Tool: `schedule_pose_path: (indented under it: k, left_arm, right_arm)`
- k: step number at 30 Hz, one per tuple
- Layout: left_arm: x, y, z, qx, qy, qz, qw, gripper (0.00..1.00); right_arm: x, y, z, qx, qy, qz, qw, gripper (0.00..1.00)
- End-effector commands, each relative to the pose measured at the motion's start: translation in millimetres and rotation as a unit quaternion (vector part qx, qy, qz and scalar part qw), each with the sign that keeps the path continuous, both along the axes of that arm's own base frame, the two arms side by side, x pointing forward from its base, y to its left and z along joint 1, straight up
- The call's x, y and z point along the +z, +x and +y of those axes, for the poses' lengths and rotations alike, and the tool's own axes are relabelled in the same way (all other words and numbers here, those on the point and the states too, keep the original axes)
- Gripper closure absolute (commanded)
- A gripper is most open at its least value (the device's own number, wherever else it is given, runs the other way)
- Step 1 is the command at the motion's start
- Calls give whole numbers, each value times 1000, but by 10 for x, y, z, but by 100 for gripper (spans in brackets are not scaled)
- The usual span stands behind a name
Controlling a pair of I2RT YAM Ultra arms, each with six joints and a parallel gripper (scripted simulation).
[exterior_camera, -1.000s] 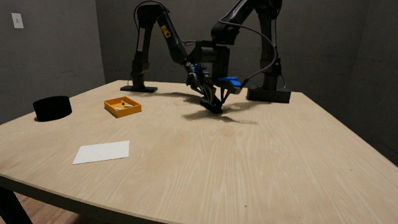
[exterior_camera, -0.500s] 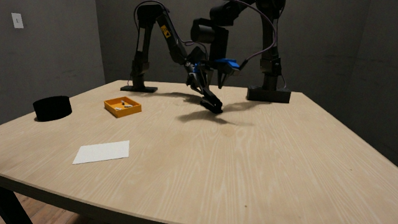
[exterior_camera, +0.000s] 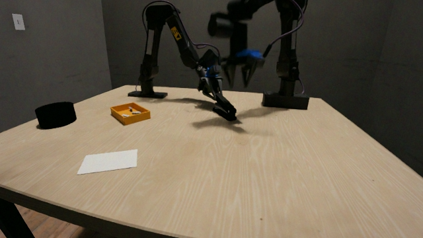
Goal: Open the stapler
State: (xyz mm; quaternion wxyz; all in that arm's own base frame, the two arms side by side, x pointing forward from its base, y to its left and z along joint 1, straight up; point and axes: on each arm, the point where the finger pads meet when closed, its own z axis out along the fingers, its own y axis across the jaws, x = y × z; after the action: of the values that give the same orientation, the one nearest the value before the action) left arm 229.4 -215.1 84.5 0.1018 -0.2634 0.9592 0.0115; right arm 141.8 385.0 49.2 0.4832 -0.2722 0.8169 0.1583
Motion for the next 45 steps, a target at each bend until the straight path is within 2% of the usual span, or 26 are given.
schedule_pose_path:
  k: [1,3,5,9,19,20,22,28,32,36,39,45]
  left_arm:
    - [487,234,418,-37,53,-99,993,43]
    - [681,348,498,-52,60,-142,987,43]
    - [681,348,498,-52,60,-142,987,43]
    - [1073,566,657,-85,74,-223,968,43]
    - [2102,980,1114,-152,100,-409,894,43]
    - [2185,1010,1155,-157,103,-424,886,43]
    - [2185,1010,1155,-157,103,-424,886,43]
    - [2654,1178,1403,-188,120,-509,831,43]
    - [2975,1266,1557,-209,134,-565,787,43]
    - [3153,1375,1752,-214,150,-596,759,43]
    - [3162,1419,1821,-212,155,-598,757,43]
    - [3296,1513,2077,-205,175,-617,740,43]
  right_arm:
    - [101,34,34,-7,10,-3,1000,79]
    - [101,34,34,-7,10,-3,1000,79]
    - [101,34,34,-7,10,-3,1000,79]
    - [101,34,34,-7,10,-3,1000,79]
    - [101,34,34,-7,10,-3,1000,79]
    - [101,34,34,-7,10,-3,1000,79]
    - [101,34,34,-7,10,-3,1000,79]
    - [101,34,34,-7,10,-3,1000,79]
    - [101,34,34,-7,10,-3,1000,79]
    - [101,34,34,-7,10,-3,1000,79]
    - [101,34,34,-7,10,-3,1000,79]
    - [101,34,34,-7,10,-3,1000,79]
